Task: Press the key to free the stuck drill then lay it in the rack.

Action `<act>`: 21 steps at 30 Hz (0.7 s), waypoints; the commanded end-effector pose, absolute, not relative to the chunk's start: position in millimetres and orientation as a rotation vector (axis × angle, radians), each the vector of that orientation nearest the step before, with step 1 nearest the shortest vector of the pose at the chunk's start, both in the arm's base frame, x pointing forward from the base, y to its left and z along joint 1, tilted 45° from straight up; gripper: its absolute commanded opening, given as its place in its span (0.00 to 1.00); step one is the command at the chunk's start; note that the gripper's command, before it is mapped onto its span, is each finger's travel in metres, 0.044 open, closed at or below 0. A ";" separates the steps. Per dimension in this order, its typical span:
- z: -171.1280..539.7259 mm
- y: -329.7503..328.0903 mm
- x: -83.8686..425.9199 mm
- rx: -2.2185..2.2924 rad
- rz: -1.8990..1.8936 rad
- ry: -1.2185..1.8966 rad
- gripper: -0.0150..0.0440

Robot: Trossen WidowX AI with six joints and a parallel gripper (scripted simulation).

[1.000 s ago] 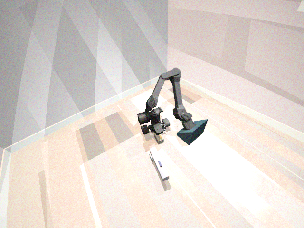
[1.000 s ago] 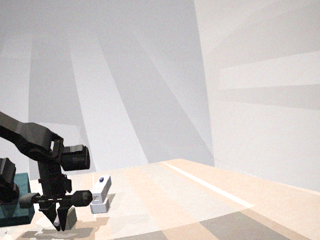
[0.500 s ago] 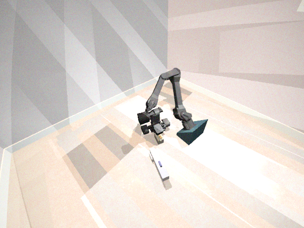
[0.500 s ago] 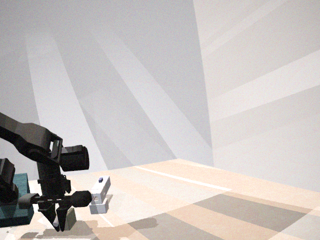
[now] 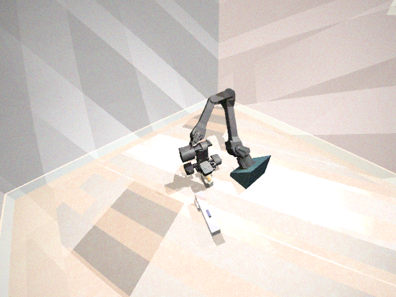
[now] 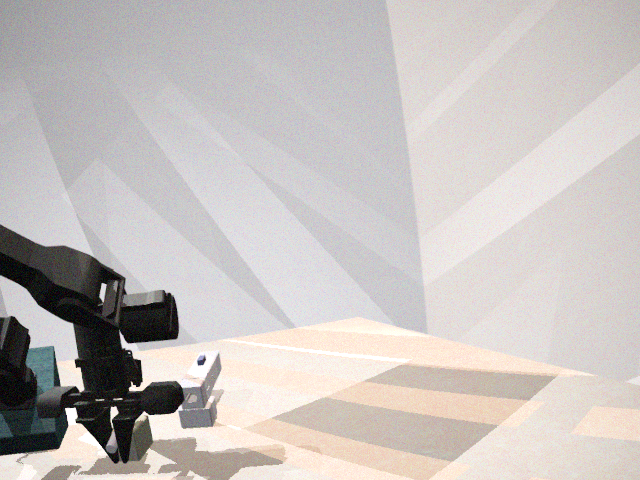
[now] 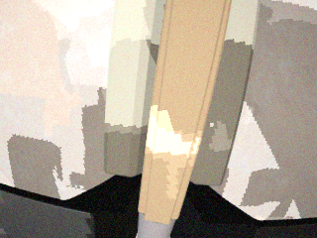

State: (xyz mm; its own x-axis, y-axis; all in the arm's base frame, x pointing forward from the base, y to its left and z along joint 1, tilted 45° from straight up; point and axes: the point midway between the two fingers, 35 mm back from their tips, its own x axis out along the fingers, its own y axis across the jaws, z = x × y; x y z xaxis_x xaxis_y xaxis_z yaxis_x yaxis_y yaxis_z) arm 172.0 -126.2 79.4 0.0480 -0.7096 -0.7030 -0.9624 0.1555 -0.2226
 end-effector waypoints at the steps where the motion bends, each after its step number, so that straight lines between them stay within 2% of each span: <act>1: 79.2 -125.9 172.2 -1.613 0.454 1.715 0.25; 13: 79.1 -125.9 172.2 -1.613 0.454 1.715 0.25; 21: 79.4 -126.2 172.0 -1.611 0.448 1.718 0.61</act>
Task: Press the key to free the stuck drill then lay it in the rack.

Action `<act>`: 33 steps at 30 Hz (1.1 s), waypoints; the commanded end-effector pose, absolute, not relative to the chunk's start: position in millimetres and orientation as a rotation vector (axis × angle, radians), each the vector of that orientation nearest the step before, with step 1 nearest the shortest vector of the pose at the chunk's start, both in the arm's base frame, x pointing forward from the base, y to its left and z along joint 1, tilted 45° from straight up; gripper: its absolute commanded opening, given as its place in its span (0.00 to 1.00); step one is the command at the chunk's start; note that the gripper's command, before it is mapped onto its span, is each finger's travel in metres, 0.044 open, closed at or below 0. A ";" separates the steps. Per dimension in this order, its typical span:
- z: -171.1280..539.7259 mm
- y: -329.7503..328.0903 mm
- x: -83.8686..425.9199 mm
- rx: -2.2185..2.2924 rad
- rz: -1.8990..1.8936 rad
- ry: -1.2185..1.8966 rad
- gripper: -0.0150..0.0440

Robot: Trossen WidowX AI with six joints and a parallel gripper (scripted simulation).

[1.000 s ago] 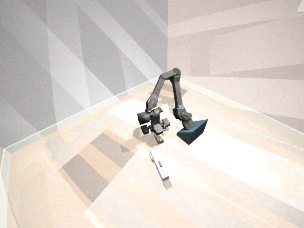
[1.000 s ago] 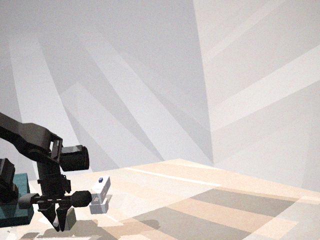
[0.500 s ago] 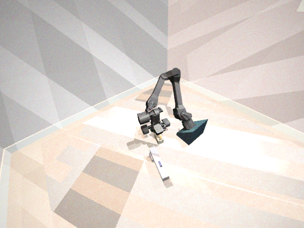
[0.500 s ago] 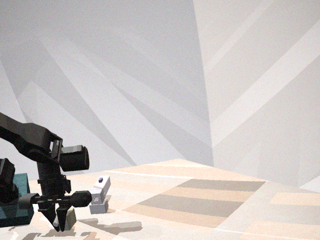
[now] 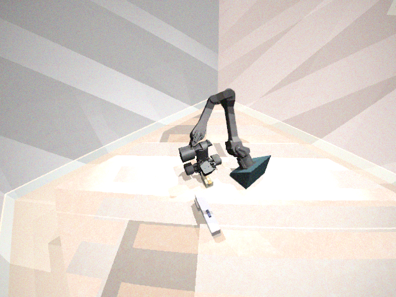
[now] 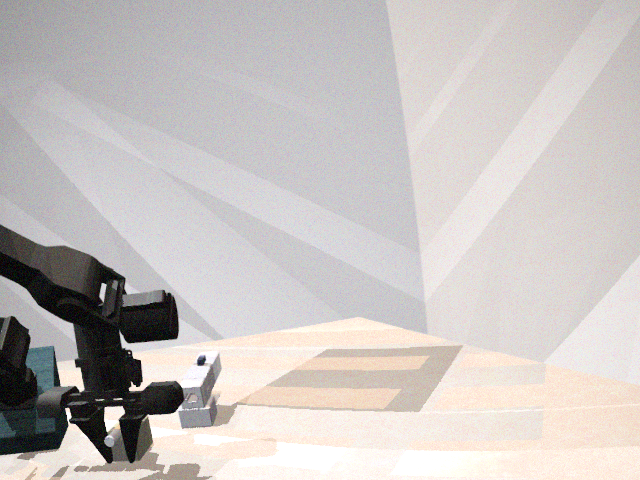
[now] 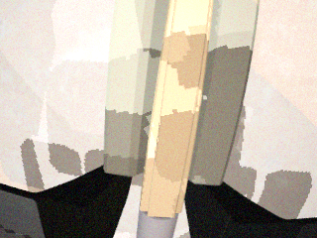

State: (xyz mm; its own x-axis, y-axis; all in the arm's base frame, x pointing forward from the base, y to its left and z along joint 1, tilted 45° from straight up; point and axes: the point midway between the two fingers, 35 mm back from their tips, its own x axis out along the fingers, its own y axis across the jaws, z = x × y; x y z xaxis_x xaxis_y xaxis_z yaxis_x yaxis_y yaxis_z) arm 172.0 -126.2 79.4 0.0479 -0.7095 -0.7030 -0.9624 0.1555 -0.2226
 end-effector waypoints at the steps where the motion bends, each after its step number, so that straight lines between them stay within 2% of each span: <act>1: 79.4 -126.2 172.0 -1.611 0.448 1.718 0.65; 9: 79.4 -126.2 172.0 -1.611 0.448 1.718 1.00; 33: 135.5 -69.3 168.3 -1.610 0.458 1.715 1.00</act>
